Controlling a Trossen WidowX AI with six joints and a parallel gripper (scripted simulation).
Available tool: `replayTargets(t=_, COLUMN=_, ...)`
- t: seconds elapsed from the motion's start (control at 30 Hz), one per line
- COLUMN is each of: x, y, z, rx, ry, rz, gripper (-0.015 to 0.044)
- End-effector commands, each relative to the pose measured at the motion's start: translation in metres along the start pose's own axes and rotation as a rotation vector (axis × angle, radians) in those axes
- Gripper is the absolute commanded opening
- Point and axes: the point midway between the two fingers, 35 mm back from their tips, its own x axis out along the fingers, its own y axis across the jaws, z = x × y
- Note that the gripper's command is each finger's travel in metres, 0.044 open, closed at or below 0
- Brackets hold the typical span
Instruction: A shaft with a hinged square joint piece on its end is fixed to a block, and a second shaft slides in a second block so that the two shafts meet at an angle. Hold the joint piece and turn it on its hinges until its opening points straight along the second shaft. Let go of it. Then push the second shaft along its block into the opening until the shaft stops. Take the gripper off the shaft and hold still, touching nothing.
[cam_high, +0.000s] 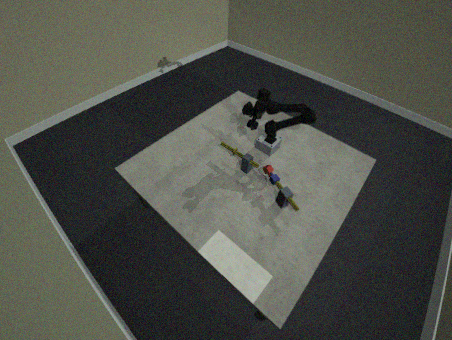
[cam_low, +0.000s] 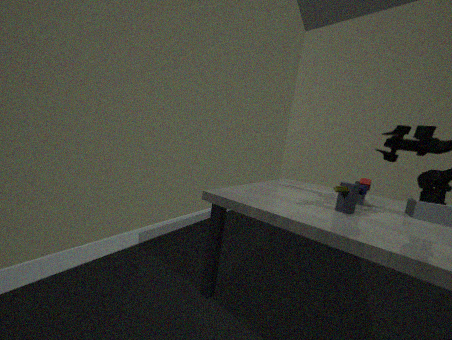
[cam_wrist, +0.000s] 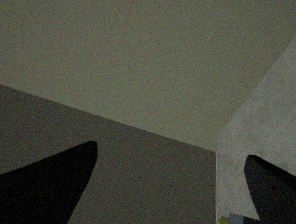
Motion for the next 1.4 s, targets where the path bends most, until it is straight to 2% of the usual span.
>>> replayTargets(t=0.0, x=0.0, y=0.0, z=0.0, rx=0.0, ry=0.0, rz=0.0, gripper=0.0426)
replayTargets(t=0.03, x=0.0, y=0.0, z=0.0, rx=0.0, ry=0.0, rz=0.0, gripper=0.044)
replayTargets(t=0.63, x=0.029, y=0.001, z=0.025, rx=0.104, ry=-0.021, rz=-0.06, gripper=0.044)
replayTargets(t=1.37, x=0.073, y=-0.024, z=0.025, rx=0.146, ry=0.062, rz=-0.324, gripper=0.044)
